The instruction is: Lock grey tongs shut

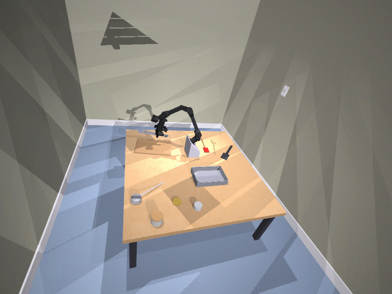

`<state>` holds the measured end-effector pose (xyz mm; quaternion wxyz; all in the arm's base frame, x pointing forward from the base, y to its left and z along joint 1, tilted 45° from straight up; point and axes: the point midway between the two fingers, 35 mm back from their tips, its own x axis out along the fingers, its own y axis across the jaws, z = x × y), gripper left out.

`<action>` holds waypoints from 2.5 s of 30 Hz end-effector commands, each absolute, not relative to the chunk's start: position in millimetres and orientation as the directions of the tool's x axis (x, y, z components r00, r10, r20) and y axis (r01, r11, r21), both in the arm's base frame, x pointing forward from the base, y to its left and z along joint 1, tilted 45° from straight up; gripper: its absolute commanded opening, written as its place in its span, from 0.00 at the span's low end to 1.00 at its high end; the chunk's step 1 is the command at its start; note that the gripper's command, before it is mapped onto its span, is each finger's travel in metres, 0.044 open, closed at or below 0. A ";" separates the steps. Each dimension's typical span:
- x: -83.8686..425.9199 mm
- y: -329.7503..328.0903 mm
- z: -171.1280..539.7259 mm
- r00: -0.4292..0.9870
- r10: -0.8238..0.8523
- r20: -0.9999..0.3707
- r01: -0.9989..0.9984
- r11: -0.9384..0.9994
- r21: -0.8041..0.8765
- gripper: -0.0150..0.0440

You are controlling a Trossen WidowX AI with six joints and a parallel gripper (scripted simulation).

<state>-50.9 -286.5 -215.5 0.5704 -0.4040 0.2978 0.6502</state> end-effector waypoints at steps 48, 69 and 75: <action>-55.8 -268.6 -221.1 -0.121 0.663 -0.739 -0.978 -0.207 -0.025 0.00; -60.3 -245.4 -246.5 -0.122 0.663 -0.739 -0.978 -0.207 -0.025 0.00; -61.4 -238.3 -253.3 -0.122 0.663 -0.739 -0.978 -0.207 -0.024 0.00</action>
